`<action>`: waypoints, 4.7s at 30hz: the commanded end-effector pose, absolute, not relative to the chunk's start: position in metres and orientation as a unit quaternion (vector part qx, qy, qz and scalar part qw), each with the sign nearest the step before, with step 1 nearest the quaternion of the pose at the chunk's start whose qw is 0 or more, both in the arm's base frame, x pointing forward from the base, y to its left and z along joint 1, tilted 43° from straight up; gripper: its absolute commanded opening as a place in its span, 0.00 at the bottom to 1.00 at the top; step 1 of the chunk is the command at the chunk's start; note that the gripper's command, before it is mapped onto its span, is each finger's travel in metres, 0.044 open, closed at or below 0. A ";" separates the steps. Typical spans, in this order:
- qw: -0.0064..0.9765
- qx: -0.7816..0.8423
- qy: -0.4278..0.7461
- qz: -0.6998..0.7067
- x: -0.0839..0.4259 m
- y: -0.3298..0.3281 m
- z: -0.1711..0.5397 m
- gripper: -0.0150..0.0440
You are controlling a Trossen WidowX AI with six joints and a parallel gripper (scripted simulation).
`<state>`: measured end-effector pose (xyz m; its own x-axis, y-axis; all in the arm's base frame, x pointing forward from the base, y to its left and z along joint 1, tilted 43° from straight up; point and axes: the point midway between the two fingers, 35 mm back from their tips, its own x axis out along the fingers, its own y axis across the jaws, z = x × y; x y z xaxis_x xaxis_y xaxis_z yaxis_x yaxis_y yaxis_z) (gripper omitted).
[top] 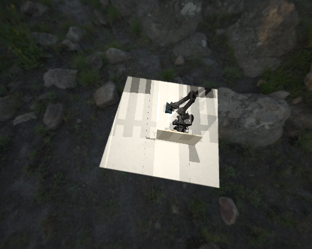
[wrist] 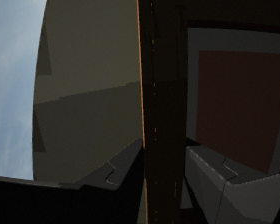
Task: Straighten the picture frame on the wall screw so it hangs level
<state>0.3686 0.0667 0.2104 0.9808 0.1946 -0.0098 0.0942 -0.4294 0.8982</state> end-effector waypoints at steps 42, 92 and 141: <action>0.526 0.845 0.085 0.047 0.370 0.062 0.220 0.25; 0.526 0.845 0.085 0.047 0.370 0.060 0.217 0.25; 0.527 0.845 0.085 0.047 0.371 0.056 0.215 0.25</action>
<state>0.3704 0.0573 0.2135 0.9801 0.1981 -0.0150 0.1005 -0.4290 0.8977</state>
